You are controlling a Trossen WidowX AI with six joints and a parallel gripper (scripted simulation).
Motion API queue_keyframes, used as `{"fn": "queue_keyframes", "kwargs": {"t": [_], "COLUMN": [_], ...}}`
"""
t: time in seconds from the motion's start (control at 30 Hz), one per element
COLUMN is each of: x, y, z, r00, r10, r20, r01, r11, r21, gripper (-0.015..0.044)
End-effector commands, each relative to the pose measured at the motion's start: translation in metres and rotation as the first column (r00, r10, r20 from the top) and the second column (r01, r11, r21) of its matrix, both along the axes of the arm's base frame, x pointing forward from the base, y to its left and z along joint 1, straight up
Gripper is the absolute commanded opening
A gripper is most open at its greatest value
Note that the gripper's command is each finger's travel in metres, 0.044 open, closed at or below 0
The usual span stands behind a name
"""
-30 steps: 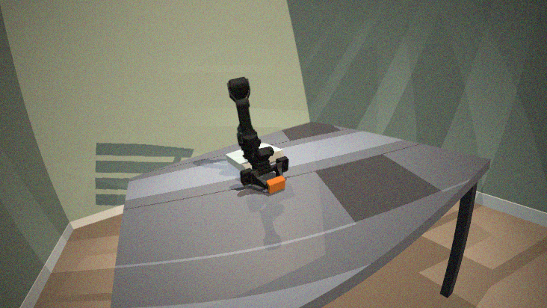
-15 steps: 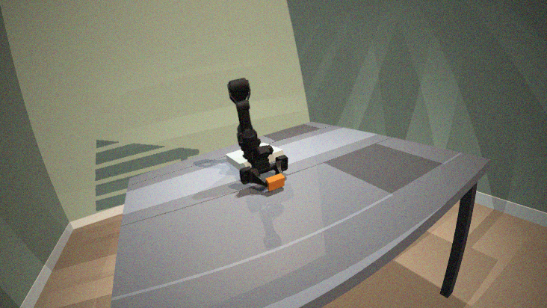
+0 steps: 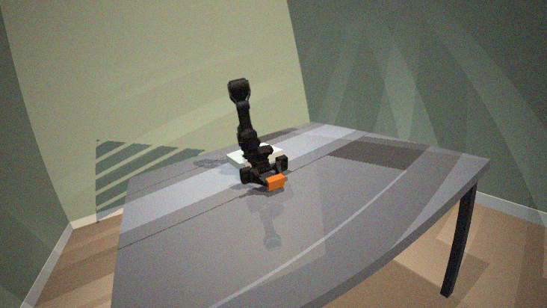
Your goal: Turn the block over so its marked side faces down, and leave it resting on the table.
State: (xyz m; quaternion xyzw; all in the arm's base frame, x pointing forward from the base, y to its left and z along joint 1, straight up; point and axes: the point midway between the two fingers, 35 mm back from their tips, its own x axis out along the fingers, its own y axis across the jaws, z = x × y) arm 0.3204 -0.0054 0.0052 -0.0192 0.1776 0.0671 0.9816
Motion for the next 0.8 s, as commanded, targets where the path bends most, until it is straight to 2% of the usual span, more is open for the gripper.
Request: {"fn": "queue_keyframes", "kwargs": {"t": [0.0,0.13,0.77], "x": [0.0,0.0,0.0], "y": [0.0005,0.0005,0.0005], "z": [0.0008,0.0008,0.0008], "r00": [1.0,1.0,1.0], "r10": [0.002,0.002,0.002], "r20": [0.004,0.004,0.004], "r01": [-0.002,-0.002,-0.002], "r11": [1.0,1.0,1.0], "r21": [0.003,0.003,0.003], "gripper": [0.0341,0.044,0.044]}}
